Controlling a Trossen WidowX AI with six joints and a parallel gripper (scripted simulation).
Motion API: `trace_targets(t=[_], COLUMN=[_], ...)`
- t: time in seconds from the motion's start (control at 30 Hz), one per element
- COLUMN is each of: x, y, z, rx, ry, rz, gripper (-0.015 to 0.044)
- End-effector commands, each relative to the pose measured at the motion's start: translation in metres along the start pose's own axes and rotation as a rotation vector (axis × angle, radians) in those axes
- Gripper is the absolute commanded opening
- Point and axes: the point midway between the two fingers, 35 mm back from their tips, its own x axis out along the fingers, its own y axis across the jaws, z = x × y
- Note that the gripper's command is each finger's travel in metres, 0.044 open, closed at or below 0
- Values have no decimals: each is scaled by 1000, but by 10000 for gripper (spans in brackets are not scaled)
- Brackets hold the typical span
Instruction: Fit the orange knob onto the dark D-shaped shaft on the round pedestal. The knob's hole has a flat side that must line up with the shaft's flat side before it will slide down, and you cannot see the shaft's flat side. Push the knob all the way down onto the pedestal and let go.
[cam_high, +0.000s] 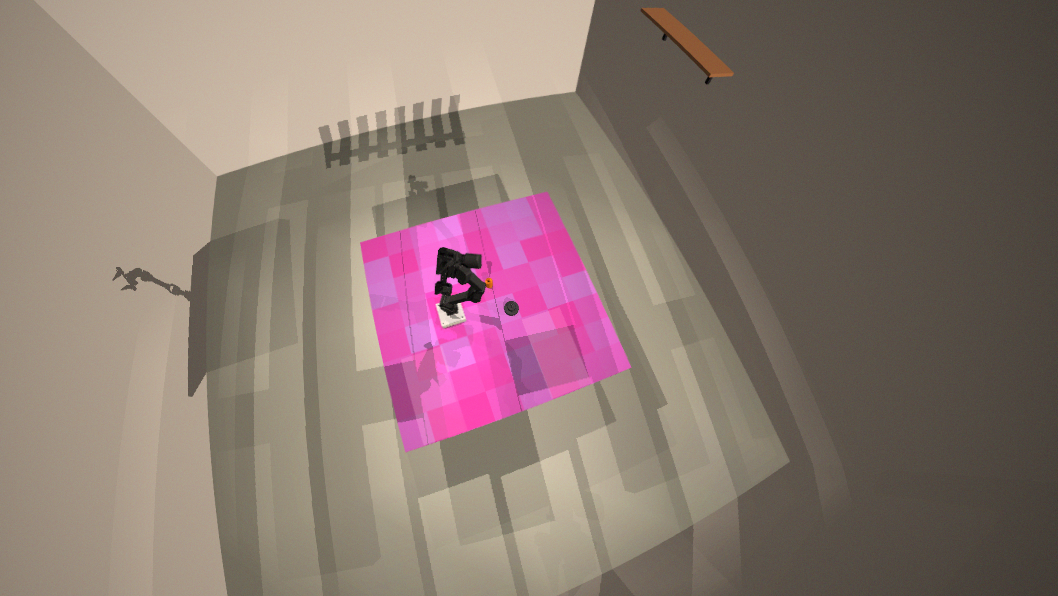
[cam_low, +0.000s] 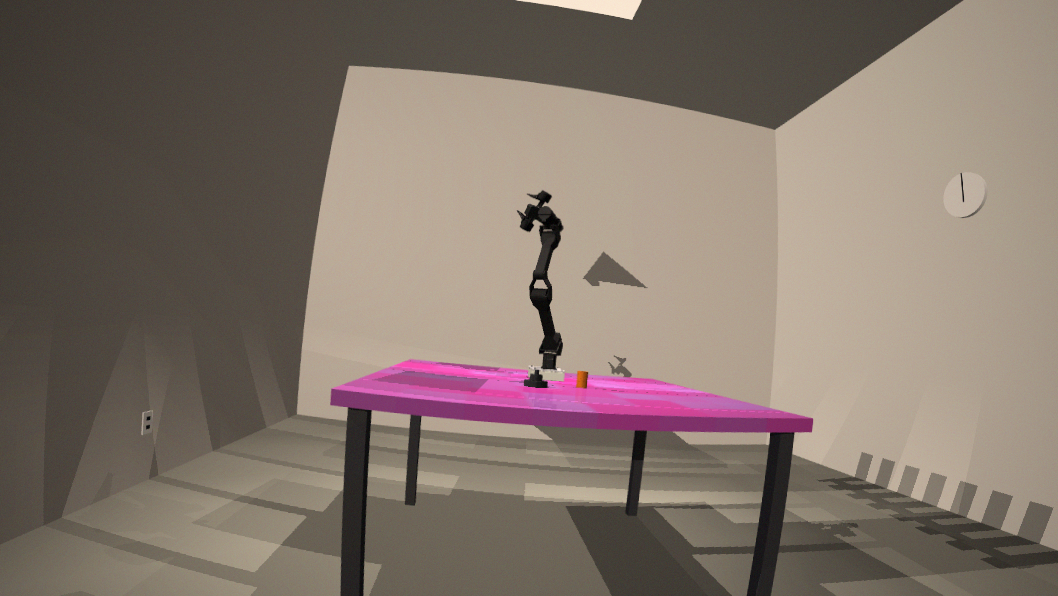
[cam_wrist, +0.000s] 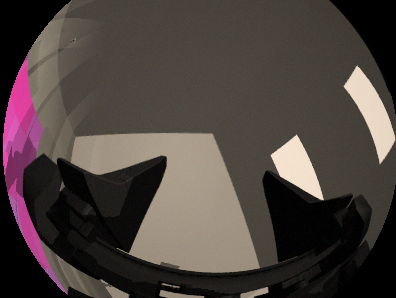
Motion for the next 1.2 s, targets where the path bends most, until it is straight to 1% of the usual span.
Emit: trace_targets(t=[0.0,0.03,0.13,0.27,0.37,0.47,0.57,0.73,0.87,1.03,1.17], x=[0,0,3,2,-2,-14,-34,-81,-129,-201,-268], y=[0,0,1,1,1,0,-2,-8,-14,-22,-25], z=[0,-1,-20,-73,-102,-146,-189,-250,-287,-319,-330], rx=[0,1,17,56,79,129,175,243,287,332,360], ry=[0,4,64,236,328,470,613,841,1009,1211,1375], rz=[0,-1,-19,-76,-107,-157,-218,-344,-462,-637,-812], gripper=[426,440,440,440,440,440,440,440,440,440,440])
